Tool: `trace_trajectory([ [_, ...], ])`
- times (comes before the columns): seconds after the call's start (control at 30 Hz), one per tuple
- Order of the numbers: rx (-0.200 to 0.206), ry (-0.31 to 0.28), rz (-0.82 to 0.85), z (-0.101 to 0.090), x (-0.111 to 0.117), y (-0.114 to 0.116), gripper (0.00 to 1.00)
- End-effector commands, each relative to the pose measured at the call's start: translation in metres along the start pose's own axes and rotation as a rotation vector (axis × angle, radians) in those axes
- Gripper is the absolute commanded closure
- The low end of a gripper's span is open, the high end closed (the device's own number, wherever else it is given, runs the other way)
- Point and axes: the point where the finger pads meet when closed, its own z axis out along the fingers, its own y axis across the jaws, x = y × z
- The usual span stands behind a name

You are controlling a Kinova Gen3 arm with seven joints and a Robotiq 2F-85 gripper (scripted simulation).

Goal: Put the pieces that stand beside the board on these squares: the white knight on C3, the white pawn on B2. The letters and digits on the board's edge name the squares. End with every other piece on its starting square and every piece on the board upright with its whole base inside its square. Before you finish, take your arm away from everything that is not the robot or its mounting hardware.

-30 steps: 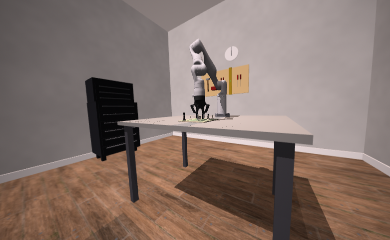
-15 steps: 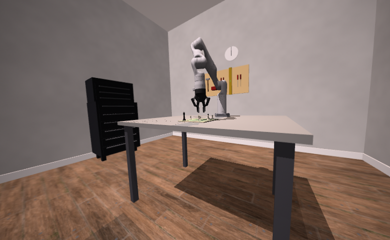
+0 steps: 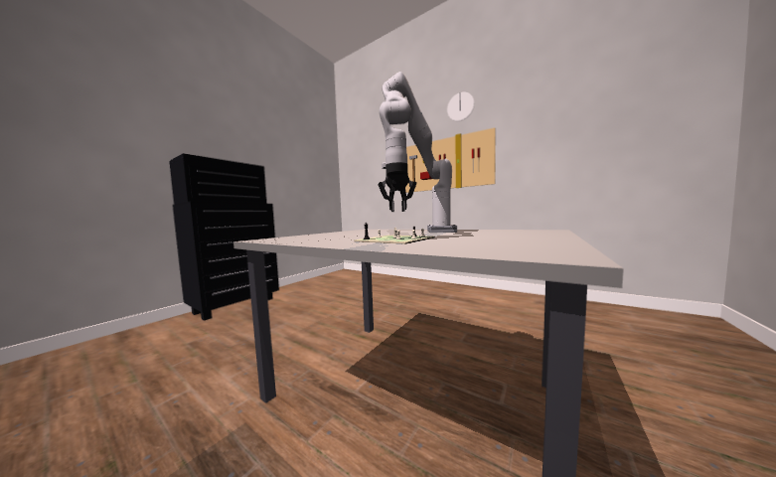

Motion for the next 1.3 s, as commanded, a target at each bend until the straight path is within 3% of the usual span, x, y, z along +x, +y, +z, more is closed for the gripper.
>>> trace_trajectory([
  [0.0,0.005,-0.003,0.002,-0.003,0.000,-0.002,0.00],
  [0.8,0.005,-0.003,0.002,-0.004,0.000,-0.002,0.00],
  [1.27,0.005,-0.003,0.002,-0.047,0.000,-0.001,0.00],
])
